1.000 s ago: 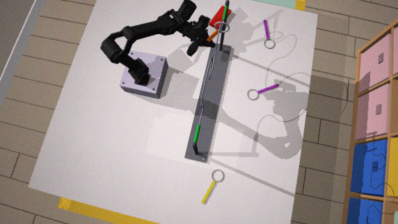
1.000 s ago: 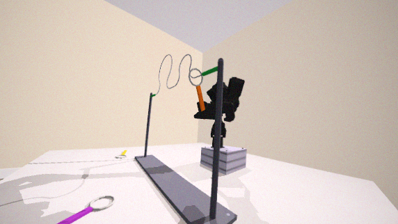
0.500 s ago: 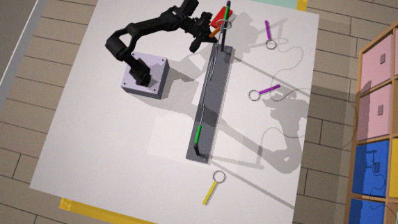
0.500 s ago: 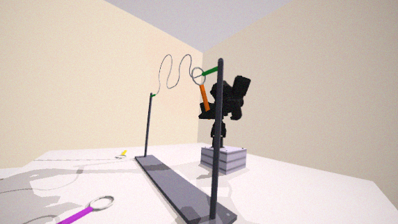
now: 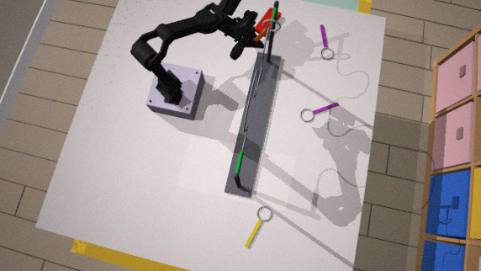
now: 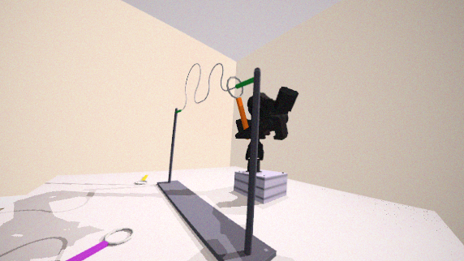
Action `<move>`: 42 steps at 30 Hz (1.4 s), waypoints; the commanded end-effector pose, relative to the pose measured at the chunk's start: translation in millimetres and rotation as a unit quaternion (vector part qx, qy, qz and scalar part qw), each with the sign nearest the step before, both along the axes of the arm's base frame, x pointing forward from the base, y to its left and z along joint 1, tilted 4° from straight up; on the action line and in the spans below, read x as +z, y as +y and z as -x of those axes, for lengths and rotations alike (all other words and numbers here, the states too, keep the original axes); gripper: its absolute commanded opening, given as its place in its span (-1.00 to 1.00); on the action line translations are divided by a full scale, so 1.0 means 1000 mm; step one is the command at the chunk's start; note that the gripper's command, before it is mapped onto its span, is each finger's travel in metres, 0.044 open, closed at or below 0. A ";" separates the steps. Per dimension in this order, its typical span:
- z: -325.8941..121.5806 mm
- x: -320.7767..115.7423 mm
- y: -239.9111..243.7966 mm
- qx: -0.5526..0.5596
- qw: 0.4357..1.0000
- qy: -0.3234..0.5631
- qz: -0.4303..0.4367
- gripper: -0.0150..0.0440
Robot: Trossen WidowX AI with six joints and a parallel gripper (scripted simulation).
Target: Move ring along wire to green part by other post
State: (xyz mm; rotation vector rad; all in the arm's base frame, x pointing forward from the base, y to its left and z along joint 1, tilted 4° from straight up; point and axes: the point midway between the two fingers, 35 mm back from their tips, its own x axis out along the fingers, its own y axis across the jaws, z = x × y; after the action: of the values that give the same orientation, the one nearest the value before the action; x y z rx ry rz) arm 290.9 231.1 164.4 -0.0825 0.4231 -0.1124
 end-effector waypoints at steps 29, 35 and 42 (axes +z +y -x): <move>0.001 -0.015 0.020 -0.001 1.000 -0.002 -0.003 -1.00; 0.001 -0.019 0.019 -0.001 1.000 -0.002 -0.003 -1.00; 0.001 -0.019 0.019 -0.001 1.000 -0.002 -0.003 -1.00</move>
State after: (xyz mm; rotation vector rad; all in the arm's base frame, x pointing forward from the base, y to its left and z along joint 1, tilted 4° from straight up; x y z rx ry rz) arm 290.1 250.9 145.4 -0.0798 0.4207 -0.1097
